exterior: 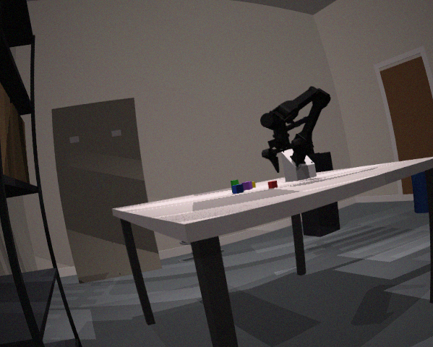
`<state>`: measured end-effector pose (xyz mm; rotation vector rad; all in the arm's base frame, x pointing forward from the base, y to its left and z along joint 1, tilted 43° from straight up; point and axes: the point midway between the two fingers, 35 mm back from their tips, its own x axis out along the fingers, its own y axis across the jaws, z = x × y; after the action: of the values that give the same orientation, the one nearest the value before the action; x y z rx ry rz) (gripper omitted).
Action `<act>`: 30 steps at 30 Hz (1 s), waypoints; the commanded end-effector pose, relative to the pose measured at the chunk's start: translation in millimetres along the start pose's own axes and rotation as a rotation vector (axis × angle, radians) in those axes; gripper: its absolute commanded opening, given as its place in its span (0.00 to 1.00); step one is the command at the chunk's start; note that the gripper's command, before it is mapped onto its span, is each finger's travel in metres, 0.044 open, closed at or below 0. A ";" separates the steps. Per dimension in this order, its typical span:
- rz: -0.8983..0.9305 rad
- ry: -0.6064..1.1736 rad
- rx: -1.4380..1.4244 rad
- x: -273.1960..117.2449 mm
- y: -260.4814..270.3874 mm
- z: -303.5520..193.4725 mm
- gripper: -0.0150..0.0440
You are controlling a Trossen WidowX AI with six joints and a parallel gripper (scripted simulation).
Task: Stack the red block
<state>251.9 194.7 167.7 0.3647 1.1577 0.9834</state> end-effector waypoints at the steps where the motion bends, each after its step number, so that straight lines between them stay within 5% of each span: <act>1: -0.075 0.048 0.184 -11.4 -36.3 -0.5 1.00; 13: -0.154 0.141 0.495 -34.4 -87.3 -12.2 1.00; 30: -0.151 0.141 0.494 8.9 -93.4 -19.6 1.00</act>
<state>277.3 143.9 92.0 0.5983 1.5368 0.5936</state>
